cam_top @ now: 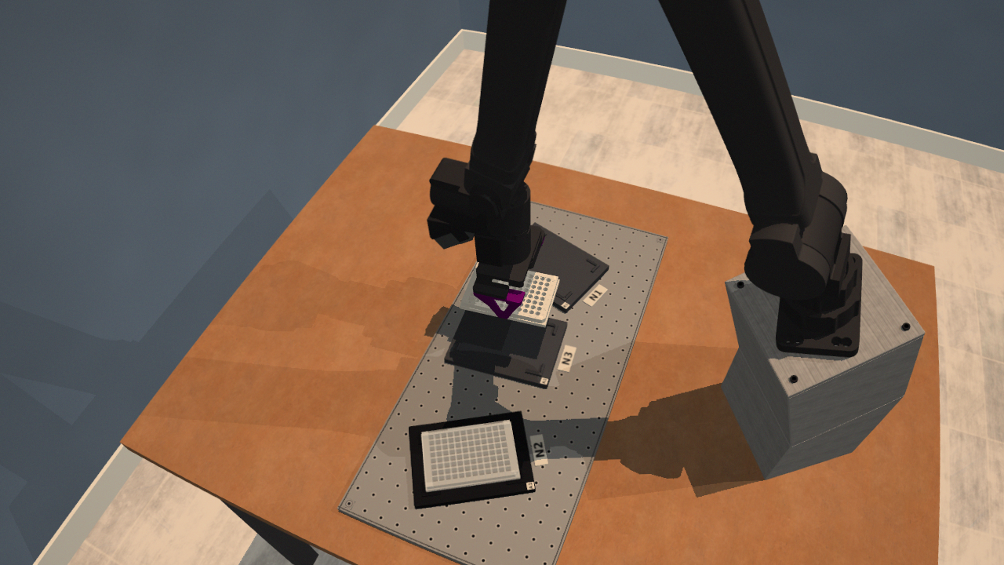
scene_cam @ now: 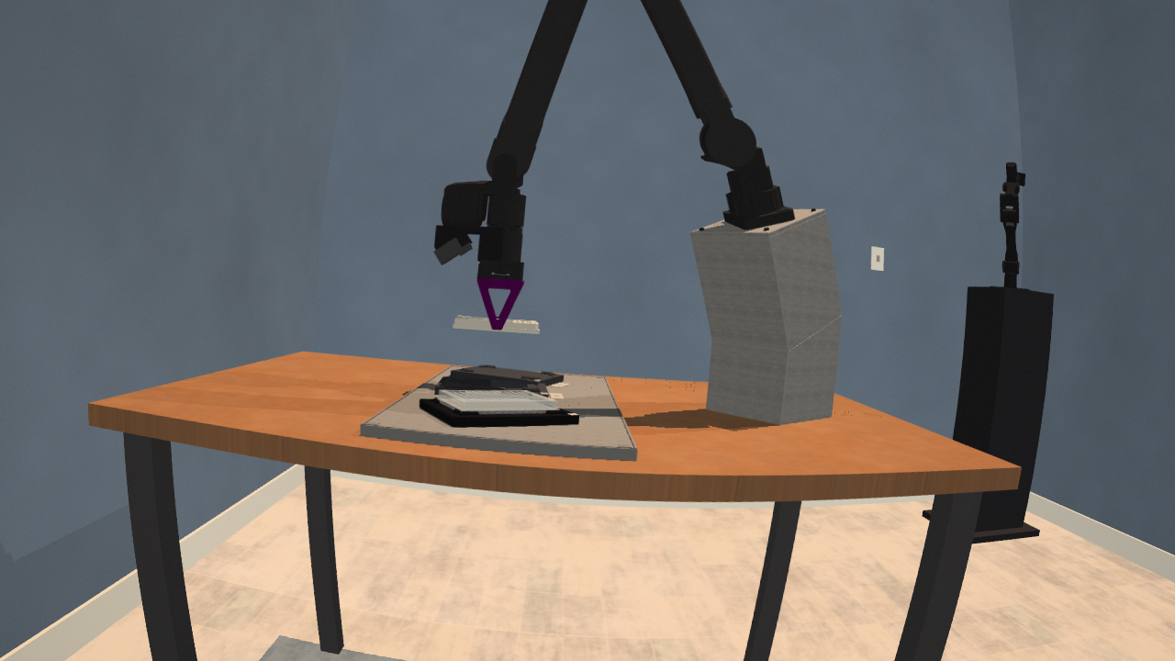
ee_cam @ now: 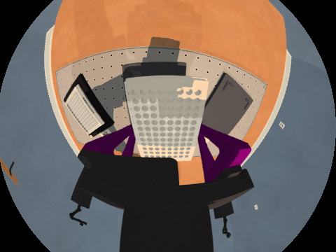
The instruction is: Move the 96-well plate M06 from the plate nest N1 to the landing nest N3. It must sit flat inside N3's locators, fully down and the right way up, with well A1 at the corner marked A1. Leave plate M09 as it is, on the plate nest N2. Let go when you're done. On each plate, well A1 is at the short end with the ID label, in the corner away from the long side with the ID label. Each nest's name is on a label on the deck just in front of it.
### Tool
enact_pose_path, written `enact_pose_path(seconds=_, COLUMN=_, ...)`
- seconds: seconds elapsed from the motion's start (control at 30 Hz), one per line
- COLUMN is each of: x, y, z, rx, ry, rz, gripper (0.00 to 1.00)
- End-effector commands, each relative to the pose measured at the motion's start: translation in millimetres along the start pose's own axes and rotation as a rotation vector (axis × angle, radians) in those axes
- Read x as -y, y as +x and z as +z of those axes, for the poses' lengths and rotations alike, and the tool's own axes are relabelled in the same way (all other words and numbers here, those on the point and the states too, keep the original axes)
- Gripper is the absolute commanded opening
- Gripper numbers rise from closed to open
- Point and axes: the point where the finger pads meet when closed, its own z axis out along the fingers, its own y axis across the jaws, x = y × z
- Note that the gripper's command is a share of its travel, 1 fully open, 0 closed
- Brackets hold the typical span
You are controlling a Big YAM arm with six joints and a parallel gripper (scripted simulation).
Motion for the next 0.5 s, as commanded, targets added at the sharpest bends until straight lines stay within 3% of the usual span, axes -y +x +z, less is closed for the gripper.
enact_pose_path(seconds=0.0, x=-14.7, y=-11.3, z=-6.7, rx=0.036, ry=0.002, rz=0.013, gripper=0.0)
enact_pose_path(seconds=0.1, x=-18.1, y=-11.8, z=-6.7, rx=0.036, ry=0.002, rz=0.013, gripper=0.0)
enact_pose_path(seconds=0.13, x=-19.3, y=-16.6, z=2.5, rx=0.025, ry=0.001, rz=0.016, gripper=0.0)
enact_pose_path(seconds=0.23, x=-31.7, y=-19.3, z=-7.8, rx=0.045, ry=0.002, rz=0.011, gripper=0.0)
enact_pose_path(seconds=0.47, x=-20.0, y=-9.6, z=-1.2, rx=0.023, ry=0.005, rz=0.041, gripper=0.0)
